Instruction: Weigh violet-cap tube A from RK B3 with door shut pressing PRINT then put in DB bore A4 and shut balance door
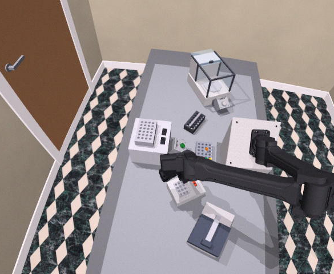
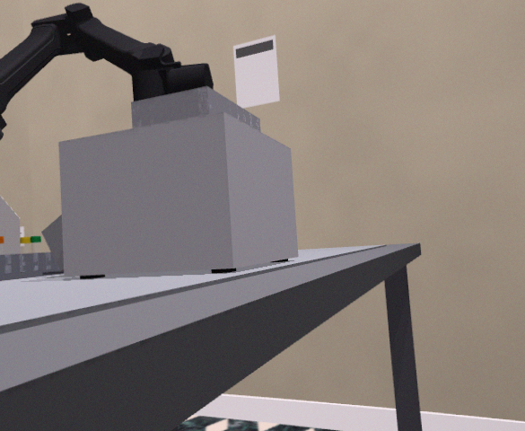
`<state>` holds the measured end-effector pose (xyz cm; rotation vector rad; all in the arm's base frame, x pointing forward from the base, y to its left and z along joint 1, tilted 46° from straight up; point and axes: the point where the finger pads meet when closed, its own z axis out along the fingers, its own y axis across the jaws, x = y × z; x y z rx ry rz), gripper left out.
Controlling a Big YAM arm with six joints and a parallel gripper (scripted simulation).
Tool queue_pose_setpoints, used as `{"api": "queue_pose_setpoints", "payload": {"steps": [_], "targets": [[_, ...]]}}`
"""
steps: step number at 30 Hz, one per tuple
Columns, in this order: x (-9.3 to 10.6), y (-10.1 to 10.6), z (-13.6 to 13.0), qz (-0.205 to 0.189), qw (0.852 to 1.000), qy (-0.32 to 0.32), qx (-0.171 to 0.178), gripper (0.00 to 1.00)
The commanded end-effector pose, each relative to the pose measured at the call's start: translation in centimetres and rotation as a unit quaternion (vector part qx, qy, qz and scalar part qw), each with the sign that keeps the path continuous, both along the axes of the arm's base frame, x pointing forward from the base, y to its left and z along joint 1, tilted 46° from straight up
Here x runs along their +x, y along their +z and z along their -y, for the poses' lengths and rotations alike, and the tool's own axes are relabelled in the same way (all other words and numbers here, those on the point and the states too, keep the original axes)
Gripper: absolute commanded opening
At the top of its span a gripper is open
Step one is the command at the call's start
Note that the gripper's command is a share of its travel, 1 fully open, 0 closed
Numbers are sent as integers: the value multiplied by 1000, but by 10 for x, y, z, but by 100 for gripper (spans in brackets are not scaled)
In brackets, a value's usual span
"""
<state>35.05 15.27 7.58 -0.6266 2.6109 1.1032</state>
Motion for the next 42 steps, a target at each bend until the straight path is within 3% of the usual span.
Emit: {"api": "queue_pose_setpoints", "payload": {"steps": [1,36,42], "targets": [[-7,-11,-5,-15,1000,7,-6,9],[-8,-9,-7,-18,1000,8,-6,9],[-1,-4,-7,-9,1000,10,-6,9]]}}
